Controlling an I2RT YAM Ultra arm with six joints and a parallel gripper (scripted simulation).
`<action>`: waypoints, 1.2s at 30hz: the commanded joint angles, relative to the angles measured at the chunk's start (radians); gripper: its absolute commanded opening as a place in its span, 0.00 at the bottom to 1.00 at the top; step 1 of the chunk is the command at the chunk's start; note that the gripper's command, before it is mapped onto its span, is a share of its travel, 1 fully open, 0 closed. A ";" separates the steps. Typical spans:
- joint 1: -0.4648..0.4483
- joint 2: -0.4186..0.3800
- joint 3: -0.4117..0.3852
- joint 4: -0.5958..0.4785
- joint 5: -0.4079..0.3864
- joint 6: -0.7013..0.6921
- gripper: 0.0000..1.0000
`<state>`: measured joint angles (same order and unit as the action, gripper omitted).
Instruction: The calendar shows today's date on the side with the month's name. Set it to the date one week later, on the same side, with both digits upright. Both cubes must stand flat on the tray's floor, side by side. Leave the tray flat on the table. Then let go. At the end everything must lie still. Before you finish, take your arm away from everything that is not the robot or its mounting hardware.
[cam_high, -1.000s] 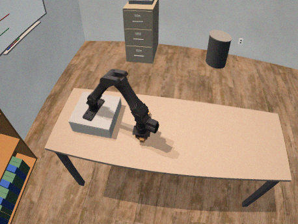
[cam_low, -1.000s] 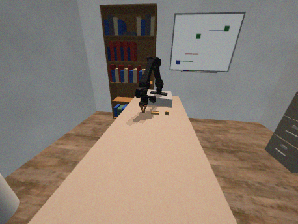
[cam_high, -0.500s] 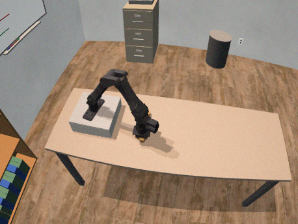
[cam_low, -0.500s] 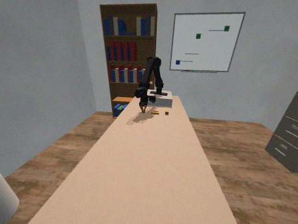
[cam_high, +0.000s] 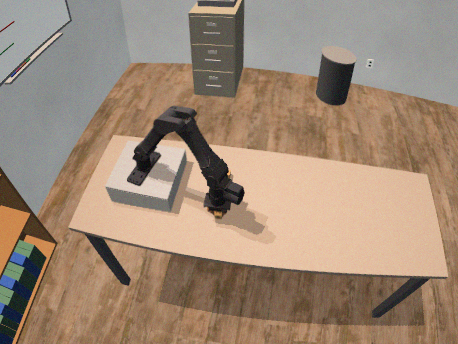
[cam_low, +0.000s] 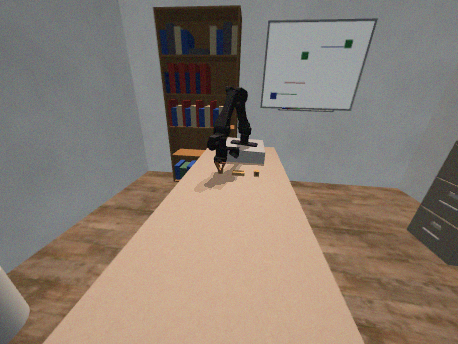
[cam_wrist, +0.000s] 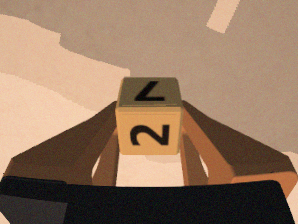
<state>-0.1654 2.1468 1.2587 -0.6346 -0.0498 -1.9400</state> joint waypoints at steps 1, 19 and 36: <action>0.000 -0.006 0.003 0.000 -0.005 0.000 0.33; 0.000 -0.006 0.003 0.000 -0.005 0.000 0.45; -0.007 -0.106 0.055 -0.152 -0.005 -0.007 0.45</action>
<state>-0.1707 2.0731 1.2896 -0.7212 -0.0498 -1.9446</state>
